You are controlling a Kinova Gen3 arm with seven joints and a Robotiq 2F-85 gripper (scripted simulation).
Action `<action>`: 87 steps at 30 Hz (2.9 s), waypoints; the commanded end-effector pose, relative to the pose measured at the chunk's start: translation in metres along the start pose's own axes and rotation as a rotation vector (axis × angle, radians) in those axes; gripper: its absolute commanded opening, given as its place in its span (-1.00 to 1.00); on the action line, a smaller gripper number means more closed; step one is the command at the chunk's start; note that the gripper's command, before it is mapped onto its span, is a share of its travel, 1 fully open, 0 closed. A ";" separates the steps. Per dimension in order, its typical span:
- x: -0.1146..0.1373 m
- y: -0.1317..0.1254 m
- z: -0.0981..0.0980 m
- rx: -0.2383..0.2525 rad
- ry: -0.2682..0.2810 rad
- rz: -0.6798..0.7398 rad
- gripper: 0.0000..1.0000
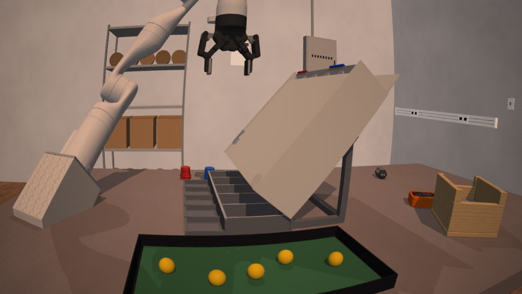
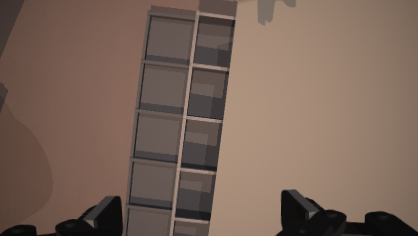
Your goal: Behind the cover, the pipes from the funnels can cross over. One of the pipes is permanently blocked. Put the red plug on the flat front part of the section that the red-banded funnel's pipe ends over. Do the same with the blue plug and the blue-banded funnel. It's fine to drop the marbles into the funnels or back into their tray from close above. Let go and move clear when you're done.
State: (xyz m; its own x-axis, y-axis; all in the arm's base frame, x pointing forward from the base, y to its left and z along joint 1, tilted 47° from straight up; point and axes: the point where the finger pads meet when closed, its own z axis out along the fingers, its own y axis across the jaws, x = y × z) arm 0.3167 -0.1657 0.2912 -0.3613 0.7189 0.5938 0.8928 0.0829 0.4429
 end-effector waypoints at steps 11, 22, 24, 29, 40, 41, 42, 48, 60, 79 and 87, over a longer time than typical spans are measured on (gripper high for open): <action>-0.001 0.000 -0.001 0.014 -0.001 0.155 1.00; -0.001 0.000 -0.001 0.014 -0.003 0.434 1.00; -0.001 0.000 -0.001 0.014 -0.002 0.444 1.00; -0.001 0.000 -0.001 0.013 -0.004 0.633 1.00; -0.001 0.000 -0.001 0.009 -0.005 0.933 1.00; -0.001 0.000 -0.001 0.009 -0.005 0.944 1.00; -0.001 0.000 -0.001 0.008 -0.005 0.966 1.00; -0.001 0.000 -0.001 0.008 -0.006 1.136 1.00; -0.001 0.000 -0.001 0.007 -0.006 1.481 1.00; -0.001 -0.001 -0.002 0.010 -0.011 1.725 1.00; -0.001 -0.001 -0.002 0.010 -0.011 1.725 1.00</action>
State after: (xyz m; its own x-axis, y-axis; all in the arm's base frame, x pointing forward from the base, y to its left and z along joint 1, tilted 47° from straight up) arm 0.3162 -0.1674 0.2912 0.9412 -0.0194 0.3374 0.2197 -0.7235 -0.6545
